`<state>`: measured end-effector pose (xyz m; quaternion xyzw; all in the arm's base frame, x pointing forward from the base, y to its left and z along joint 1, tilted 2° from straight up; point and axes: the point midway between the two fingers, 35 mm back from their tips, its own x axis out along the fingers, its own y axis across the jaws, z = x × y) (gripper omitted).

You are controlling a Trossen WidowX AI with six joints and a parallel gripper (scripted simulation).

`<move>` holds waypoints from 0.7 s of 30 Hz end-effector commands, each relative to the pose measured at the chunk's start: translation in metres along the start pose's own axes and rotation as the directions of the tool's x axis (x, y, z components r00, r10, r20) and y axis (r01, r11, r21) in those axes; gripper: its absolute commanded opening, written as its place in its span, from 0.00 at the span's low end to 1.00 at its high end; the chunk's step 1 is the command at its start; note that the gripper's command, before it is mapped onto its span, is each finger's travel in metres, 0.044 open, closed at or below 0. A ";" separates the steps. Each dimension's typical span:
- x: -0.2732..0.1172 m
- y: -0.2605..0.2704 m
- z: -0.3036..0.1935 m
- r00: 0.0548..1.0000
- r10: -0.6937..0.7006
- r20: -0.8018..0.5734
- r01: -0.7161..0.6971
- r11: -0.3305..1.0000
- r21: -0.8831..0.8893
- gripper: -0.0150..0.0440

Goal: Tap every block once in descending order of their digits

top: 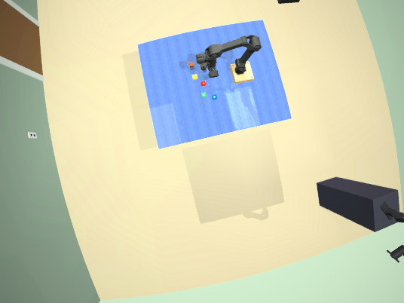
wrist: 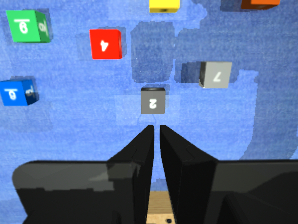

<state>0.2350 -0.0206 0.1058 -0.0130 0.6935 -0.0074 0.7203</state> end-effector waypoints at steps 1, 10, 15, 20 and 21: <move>0.051 0.000 -0.007 1.000 0.000 -0.026 0.000 1.000 0.002 0.29; 0.070 0.000 -0.010 1.000 0.000 -0.026 0.000 1.000 0.002 0.29; 0.077 0.000 -0.010 1.000 0.000 -0.026 0.000 1.000 0.002 0.29; 0.085 0.000 -0.010 1.000 0.000 -0.026 0.000 1.000 0.002 0.29; 0.086 0.000 -0.010 1.000 0.000 -0.026 0.000 1.000 0.002 0.29</move>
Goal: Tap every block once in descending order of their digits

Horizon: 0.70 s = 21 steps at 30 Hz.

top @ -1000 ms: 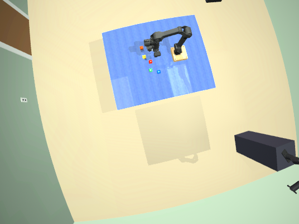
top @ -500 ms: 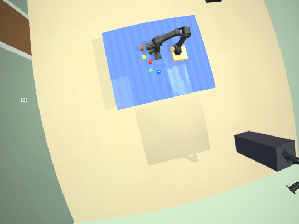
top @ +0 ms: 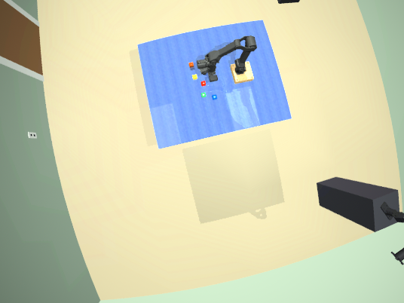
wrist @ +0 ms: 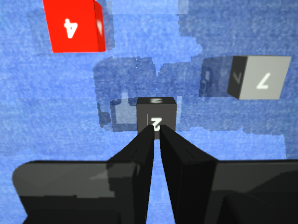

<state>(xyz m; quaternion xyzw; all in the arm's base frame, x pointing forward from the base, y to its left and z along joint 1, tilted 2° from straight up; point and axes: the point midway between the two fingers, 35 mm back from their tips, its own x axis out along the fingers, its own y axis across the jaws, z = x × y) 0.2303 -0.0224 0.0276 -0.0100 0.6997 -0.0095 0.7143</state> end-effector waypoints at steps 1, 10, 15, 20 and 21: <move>0.010 0.000 -0.002 1.000 -0.002 -0.009 0.002 1.000 -0.005 0.29; 0.022 0.000 -0.003 1.000 -0.002 -0.009 0.002 1.000 -0.005 0.29; 0.022 0.000 -0.003 1.000 -0.002 -0.009 0.002 1.000 -0.005 0.29; -0.006 0.000 -0.002 1.000 -0.001 -0.009 0.001 1.000 -0.004 0.29; -0.009 0.000 -0.003 1.000 -0.002 -0.009 0.002 1.000 -0.005 0.29</move>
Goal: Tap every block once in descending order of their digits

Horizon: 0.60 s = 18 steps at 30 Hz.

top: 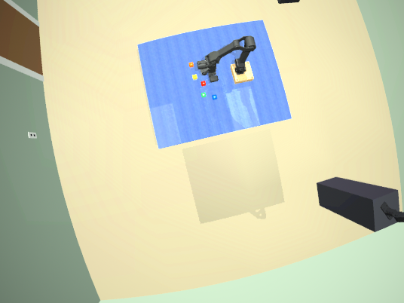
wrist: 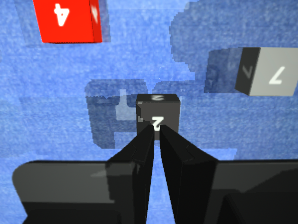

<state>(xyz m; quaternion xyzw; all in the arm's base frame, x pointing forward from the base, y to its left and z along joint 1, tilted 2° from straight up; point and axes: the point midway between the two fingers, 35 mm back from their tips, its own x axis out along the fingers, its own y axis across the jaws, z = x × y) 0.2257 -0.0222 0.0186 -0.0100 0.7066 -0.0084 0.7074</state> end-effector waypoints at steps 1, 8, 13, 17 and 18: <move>-0.018 0.000 0.002 1.000 -0.003 0.010 0.003 1.000 -0.003 0.29; -0.065 -0.001 0.005 1.000 -0.003 0.011 0.003 1.000 -0.003 0.29; -0.099 0.000 0.001 1.000 -0.003 0.011 0.003 1.000 -0.003 0.29; -0.099 0.000 0.001 1.000 -0.003 0.011 0.003 1.000 -0.003 0.29; -0.099 -0.001 0.003 1.000 -0.003 0.011 0.003 1.000 -0.003 0.29</move>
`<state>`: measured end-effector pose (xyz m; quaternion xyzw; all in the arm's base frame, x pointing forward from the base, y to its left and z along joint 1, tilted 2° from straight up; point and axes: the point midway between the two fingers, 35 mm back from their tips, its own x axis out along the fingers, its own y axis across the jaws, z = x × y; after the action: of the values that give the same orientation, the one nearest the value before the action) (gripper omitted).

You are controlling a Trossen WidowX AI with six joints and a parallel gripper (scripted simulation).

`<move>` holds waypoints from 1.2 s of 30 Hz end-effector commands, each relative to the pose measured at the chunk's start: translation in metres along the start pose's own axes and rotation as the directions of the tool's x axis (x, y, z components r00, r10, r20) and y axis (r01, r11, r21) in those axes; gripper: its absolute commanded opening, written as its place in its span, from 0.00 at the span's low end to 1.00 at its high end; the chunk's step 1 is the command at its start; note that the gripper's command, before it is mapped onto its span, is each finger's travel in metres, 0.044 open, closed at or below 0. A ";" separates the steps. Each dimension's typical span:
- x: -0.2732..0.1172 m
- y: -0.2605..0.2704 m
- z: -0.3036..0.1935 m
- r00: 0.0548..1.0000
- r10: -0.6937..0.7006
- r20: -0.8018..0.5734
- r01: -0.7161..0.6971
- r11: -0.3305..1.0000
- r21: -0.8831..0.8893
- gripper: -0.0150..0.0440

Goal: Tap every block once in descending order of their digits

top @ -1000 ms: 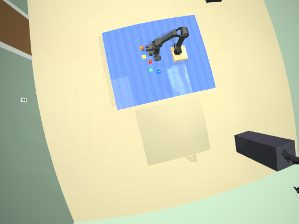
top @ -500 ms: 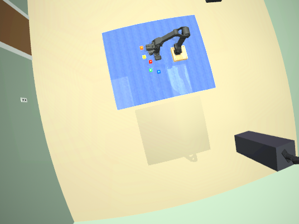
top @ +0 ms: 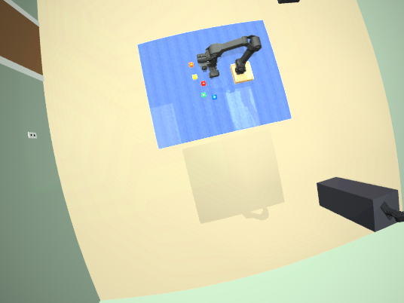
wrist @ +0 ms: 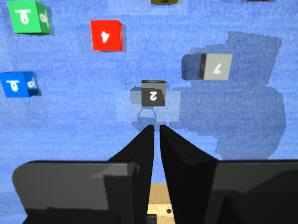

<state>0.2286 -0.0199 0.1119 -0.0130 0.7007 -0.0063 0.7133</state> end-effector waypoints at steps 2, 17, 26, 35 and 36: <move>-0.010 -0.009 0.014 1.000 -0.002 -0.005 0.002 1.000 0.004 0.29; -0.008 -0.119 0.127 1.000 -0.011 0.003 0.011 1.000 0.004 0.29; 0.033 -0.121 0.129 1.000 -0.011 0.001 0.011 1.000 0.009 0.29; 0.073 -0.120 0.127 1.000 -0.011 0.003 0.011 1.000 0.004 0.29; 0.074 -0.120 0.127 1.000 -0.011 0.003 0.011 1.000 0.004 0.29</move>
<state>0.3572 -0.1395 0.0469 -0.0111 0.7042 -0.0107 0.7098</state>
